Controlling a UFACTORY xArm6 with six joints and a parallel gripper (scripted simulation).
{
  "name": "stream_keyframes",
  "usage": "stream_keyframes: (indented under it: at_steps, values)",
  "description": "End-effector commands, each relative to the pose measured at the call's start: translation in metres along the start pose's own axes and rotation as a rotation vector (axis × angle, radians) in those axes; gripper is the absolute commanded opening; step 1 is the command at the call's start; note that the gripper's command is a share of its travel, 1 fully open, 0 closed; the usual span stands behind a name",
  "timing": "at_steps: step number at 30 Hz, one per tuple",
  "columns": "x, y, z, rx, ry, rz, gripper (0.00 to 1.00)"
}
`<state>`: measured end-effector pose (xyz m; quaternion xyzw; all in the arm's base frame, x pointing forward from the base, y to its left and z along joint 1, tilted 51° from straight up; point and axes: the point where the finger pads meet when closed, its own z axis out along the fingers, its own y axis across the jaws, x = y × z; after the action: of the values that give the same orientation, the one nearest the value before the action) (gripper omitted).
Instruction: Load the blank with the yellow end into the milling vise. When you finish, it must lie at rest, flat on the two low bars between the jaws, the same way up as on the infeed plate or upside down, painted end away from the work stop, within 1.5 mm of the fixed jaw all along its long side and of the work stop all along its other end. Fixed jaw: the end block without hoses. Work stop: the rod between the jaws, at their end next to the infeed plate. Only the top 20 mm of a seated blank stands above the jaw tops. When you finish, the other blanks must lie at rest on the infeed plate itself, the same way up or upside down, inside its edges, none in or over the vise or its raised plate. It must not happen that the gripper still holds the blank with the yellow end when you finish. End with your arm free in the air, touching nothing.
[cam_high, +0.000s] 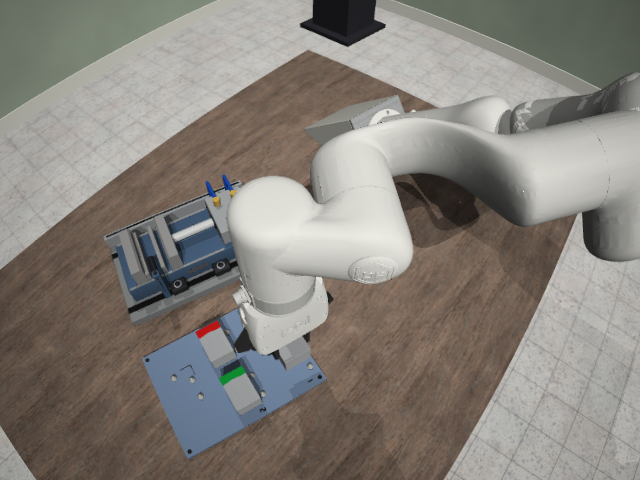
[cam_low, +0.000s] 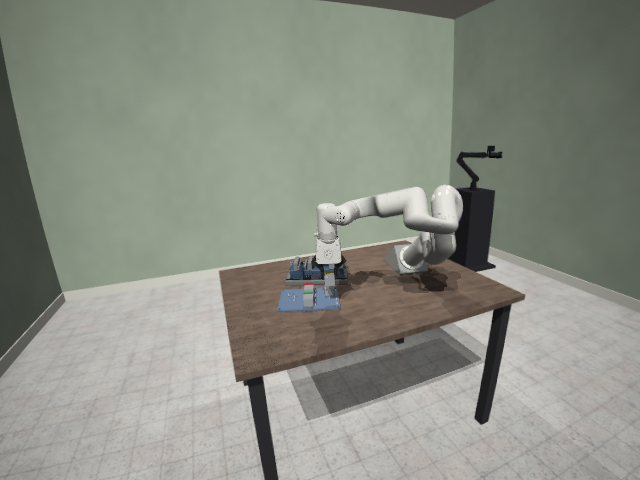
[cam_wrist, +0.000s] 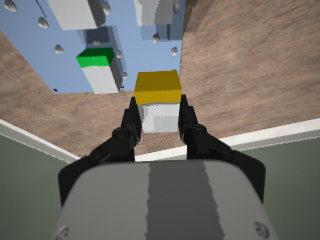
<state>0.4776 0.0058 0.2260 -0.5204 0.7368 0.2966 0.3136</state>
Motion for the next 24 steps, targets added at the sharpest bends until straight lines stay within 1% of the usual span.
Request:
stream_keyframes:
  at_steps: [1,7,15,24]
  values:
    - [-0.001,-0.001,-0.018,0.005,0.000,-0.002,0.00]
    - [-0.001,-0.001,-0.045,0.005,0.000,-0.002,0.00]
    - [0.000,-0.001,-0.044,0.006,0.001,-0.002,0.00]
    - [0.000,-0.001,-0.049,0.005,0.001,-0.002,0.00]
